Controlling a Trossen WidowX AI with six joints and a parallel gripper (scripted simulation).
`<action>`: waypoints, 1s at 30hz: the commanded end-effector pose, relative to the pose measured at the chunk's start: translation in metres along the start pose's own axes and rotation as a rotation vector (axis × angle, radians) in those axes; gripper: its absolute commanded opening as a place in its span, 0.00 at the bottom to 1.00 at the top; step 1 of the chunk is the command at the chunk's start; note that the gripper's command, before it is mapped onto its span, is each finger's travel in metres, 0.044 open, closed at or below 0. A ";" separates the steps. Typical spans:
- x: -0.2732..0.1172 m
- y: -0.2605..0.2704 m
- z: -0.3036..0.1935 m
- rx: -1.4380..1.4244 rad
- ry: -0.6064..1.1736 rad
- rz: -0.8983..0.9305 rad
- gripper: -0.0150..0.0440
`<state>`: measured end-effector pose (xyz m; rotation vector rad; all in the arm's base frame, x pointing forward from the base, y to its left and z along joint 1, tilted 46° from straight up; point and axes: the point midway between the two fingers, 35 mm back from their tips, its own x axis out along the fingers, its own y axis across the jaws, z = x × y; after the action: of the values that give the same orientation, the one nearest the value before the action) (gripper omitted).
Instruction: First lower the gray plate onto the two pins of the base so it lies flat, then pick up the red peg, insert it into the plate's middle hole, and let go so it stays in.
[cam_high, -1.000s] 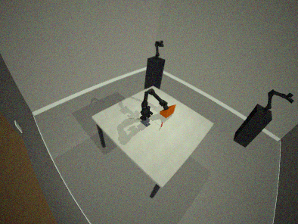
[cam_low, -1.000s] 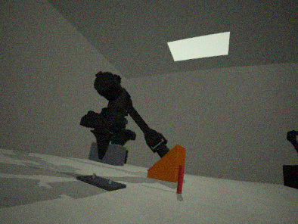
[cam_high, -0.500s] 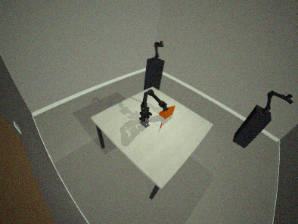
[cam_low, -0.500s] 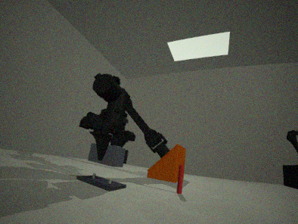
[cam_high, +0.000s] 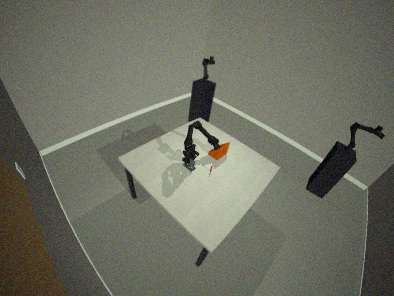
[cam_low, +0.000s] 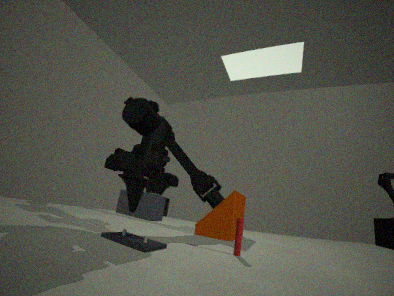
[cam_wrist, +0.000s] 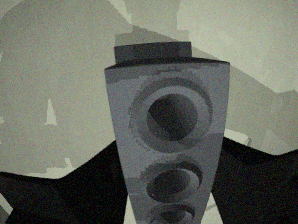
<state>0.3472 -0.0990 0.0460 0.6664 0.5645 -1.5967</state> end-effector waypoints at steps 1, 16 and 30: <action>0.006 -0.001 0.001 -0.002 -0.004 -0.002 0.25; 0.024 0.000 0.001 -0.002 -0.005 -0.002 0.25; 0.036 0.001 0.001 0.003 -0.001 0.003 0.25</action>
<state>0.3453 -0.1261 0.0213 0.6675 0.5608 -1.5959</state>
